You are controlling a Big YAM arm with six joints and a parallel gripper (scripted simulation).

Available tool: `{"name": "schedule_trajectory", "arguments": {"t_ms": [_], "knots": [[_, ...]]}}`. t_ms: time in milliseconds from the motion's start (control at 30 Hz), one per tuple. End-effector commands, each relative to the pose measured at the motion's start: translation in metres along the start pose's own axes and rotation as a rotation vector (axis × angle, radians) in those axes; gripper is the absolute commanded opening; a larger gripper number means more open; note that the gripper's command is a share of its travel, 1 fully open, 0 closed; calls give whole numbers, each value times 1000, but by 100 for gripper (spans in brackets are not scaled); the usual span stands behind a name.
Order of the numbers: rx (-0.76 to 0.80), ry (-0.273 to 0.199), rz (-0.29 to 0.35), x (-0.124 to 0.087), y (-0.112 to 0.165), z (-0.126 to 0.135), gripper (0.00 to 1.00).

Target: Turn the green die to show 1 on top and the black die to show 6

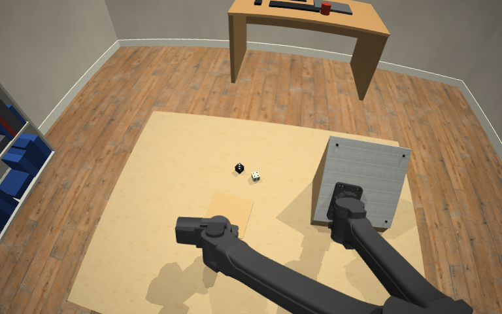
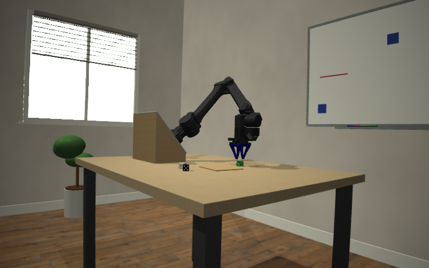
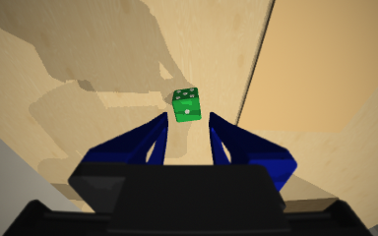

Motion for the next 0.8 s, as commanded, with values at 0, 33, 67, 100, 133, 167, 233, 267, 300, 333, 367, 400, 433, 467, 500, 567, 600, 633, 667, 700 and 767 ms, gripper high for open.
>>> {"name": "schedule_trajectory", "arguments": {"t_ms": [0, 33, 67, 100, 133, 167, 233, 267, 300, 333, 367, 400, 433, 467, 500, 567, 600, 633, 667, 700, 767], "knots": [[-20, -5, -16, -3, -7, 11, 39], [-20, -5, -16, -3, -7, 11, 39], [-20, -5, -16, -3, -7, 11, 39], [-20, -5, -16, -3, -7, 11, 39], [-20, -5, -16, -3, -7, 11, 39], [-20, -5, -16, -3, -7, 11, 39], [-20, -5, -16, -3, -7, 11, 39], [-20, -5, -16, -3, -7, 12, 39], [-21, -5, -16, -3, -7, 12, 39], [-21, -5, -16, -3, -7, 12, 39], [-22, -6, -16, -3, -8, 13, 39], [-22, -6, -16, -3, -8, 13, 39], [-23, -6, -17, -3, -9, 14, 39], [-23, -6, -18, -3, -9, 14, 39], [-24, -7, -19, -4, -10, 15, 39], [-24, -7, -19, -4, -10, 15, 39], [-25, -7, -19, -4, -10, 15, 39], [-25, -7, -19, -4, -11, 15, 39], [-25, -7, -19, -4, -11, 16, 39], [-25, -7, -19, -4, -11, 16, 39], [-25, -7, -19, -4, -11, 16, 39]]}}
Point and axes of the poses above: the point where the finger pads meet when closed, its own x axis out along the fingers, its own z axis across the jaws, y = z × x, the point moved 2 cm from there along -x, back along the fingers, and after that the axes turned 12 degrees about x, right-handed, at the moved point
